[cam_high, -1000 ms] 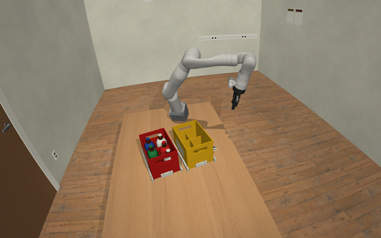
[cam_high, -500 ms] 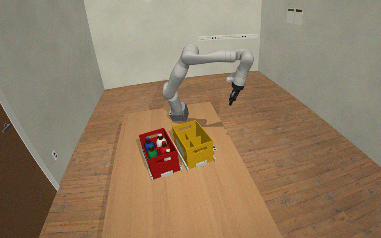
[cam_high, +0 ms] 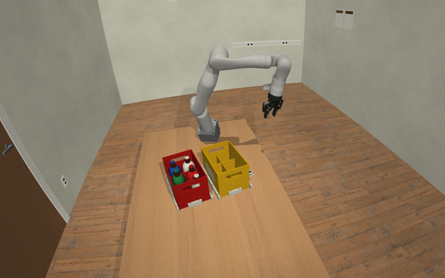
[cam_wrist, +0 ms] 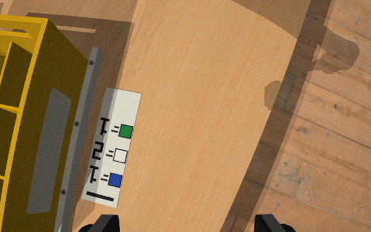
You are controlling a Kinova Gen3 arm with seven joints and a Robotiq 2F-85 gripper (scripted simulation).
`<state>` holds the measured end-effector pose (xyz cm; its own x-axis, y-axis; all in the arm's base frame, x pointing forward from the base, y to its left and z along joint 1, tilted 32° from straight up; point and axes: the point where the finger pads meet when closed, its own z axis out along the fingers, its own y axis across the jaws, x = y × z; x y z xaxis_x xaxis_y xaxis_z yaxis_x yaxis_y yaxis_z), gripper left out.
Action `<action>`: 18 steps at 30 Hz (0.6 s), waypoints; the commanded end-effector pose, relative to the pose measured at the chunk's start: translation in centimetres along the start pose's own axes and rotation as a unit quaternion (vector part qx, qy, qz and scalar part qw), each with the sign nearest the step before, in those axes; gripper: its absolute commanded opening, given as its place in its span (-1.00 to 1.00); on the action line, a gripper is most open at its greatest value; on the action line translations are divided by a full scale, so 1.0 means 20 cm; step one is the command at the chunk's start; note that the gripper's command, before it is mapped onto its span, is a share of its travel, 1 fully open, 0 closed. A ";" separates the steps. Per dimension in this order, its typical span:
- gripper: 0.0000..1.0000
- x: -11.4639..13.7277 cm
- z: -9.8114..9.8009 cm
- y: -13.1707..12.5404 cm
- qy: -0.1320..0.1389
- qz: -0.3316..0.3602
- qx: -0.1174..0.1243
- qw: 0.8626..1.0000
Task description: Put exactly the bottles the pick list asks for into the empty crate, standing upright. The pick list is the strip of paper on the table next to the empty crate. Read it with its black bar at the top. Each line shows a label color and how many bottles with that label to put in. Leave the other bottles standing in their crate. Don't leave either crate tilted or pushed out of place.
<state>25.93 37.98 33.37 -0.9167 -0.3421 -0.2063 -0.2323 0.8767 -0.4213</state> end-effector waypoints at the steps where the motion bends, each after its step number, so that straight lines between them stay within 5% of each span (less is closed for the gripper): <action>1: 0.34 0.05 0.00 0.03 -0.014 0.047 -0.002 0.999; 18: 0.34 0.27 0.03 0.13 -0.054 0.287 -0.031 0.956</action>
<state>21.42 38.24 30.99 -0.8878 0.1071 -0.4476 0.2205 0.9527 -0.2093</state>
